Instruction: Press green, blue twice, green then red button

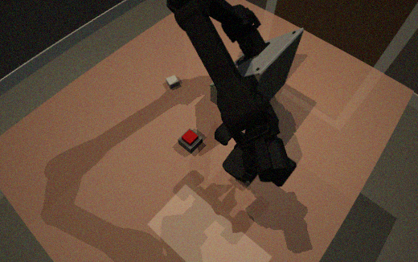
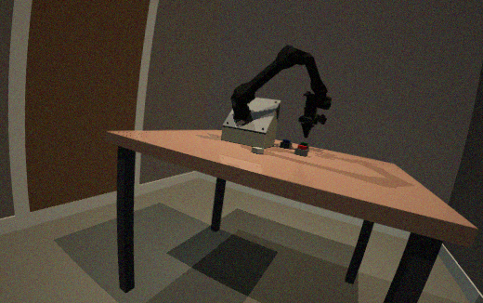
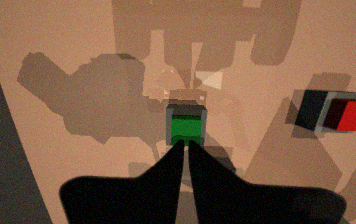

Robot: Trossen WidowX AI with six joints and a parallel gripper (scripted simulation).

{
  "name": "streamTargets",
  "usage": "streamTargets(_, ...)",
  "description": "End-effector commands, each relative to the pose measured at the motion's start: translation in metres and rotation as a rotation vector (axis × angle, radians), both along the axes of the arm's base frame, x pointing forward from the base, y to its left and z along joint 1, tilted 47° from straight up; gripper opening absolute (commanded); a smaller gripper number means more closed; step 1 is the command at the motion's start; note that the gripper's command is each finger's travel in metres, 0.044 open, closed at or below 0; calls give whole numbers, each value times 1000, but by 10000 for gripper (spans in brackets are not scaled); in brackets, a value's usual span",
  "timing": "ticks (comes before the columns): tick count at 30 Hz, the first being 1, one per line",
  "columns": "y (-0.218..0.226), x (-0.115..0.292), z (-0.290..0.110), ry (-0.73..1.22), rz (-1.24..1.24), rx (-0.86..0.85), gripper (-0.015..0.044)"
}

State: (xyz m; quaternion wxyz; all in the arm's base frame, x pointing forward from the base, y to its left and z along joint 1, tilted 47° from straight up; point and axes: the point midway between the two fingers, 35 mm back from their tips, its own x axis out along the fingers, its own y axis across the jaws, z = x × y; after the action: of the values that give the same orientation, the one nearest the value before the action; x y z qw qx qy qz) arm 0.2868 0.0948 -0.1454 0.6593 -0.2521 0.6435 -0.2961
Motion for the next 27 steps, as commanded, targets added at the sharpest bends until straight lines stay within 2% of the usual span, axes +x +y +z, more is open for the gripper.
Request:
streamTargets(1,-5,-1,-5,6,3,-6,20)
streamTargets(27,-25,-1,-23,6,3,-8,20)
